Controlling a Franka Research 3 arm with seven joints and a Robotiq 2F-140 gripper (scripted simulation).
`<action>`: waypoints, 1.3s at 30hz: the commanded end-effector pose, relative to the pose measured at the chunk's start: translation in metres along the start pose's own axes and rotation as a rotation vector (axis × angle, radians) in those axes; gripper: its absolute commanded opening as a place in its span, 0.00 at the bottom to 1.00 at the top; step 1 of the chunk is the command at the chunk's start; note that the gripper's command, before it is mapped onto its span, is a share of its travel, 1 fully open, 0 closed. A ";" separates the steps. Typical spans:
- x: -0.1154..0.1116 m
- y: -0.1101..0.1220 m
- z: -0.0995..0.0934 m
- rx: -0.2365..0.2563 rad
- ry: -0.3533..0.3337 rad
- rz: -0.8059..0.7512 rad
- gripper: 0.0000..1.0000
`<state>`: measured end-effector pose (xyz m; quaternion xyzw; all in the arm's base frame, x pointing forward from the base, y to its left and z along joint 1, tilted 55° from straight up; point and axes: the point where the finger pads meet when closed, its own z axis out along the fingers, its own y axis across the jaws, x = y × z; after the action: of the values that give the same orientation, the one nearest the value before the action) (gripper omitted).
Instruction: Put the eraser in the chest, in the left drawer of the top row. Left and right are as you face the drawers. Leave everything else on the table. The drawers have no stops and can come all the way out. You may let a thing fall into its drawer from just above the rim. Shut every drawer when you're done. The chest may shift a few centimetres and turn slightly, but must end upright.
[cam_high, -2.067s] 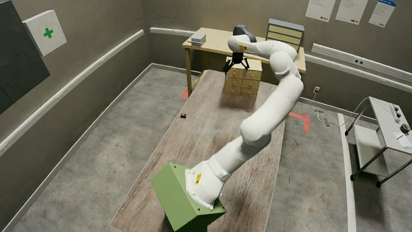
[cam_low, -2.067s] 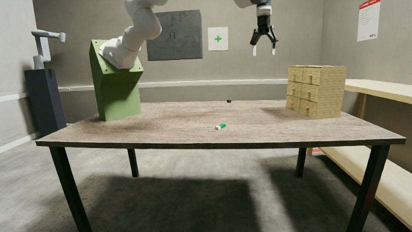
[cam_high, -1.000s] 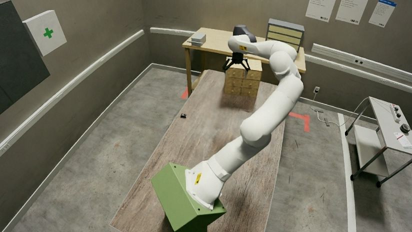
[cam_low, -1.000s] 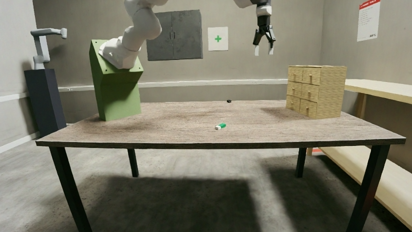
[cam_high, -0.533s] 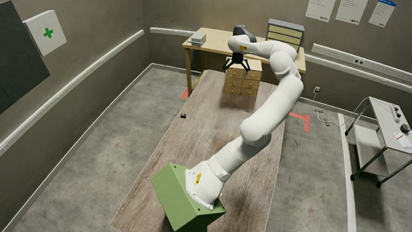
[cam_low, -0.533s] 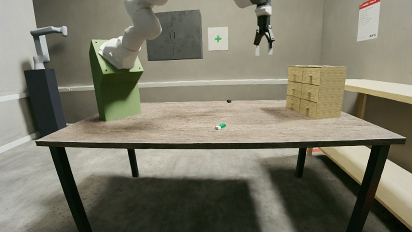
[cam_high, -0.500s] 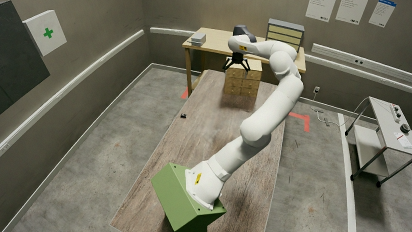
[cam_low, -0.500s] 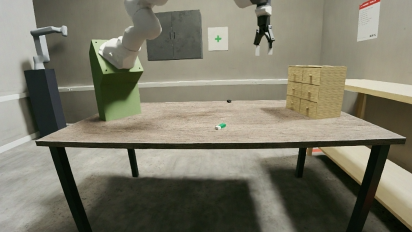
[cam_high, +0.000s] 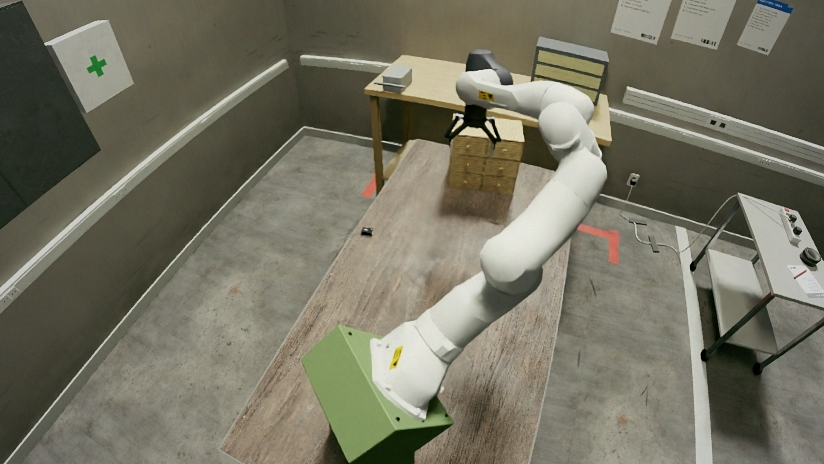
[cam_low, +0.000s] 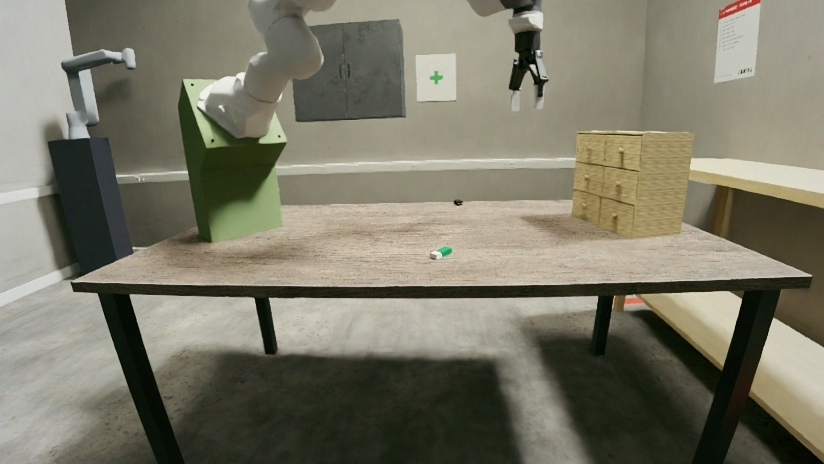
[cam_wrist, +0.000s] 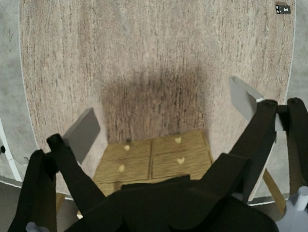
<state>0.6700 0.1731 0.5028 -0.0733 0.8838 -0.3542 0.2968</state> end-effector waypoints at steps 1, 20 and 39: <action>0.000 0.002 0.000 -0.002 -0.001 0.023 1.00; 0.000 0.002 0.000 -0.002 -0.001 0.035 1.00; -0.022 0.071 0.011 -0.152 -0.087 -0.110 1.00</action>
<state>0.6804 0.1921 0.4819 -0.0902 0.8896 -0.3280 0.3048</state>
